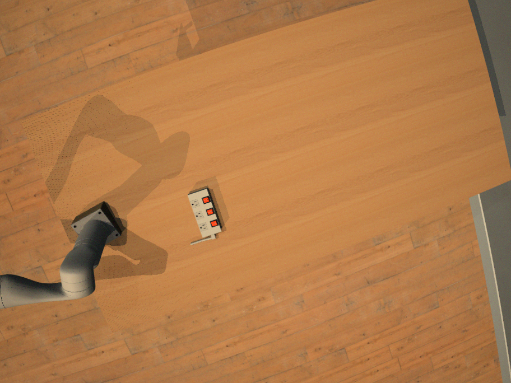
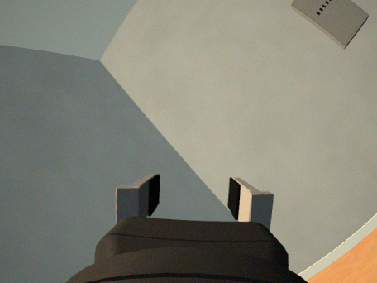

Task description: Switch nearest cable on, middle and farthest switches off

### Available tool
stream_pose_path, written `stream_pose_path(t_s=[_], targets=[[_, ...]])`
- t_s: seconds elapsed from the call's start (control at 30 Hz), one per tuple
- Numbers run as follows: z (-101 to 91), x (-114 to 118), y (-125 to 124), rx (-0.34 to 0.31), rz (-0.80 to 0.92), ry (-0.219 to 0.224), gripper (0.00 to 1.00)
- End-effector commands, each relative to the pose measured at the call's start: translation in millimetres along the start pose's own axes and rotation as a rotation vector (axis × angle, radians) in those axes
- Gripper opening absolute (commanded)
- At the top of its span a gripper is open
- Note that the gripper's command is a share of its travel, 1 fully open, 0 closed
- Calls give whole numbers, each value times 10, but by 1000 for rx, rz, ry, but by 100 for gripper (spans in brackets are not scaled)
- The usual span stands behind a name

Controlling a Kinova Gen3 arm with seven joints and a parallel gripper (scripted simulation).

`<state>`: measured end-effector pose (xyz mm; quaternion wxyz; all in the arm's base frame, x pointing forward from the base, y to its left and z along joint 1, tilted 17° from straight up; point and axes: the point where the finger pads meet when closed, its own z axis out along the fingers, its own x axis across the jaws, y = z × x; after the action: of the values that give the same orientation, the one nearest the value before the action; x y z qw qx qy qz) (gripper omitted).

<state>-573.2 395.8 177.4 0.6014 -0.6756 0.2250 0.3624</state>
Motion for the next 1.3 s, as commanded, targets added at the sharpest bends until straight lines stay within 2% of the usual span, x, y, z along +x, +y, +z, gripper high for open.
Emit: stream_pose_path(t_s=[0.0,0.4,0.7,0.9,0.97,1.13,1.27], targets=[[2,-15,-11,1,3,0,100],[-67,-92,9,-20,23,18,100],[-287,-315,69,-84,77,68,100],[-584,-572,137,-166,135,118,100],[-584,-572,137,-166,135,118,100],[-970,-863,203,-267,192,167,100],[-1399,-1143,246,-372,240,207,100]])
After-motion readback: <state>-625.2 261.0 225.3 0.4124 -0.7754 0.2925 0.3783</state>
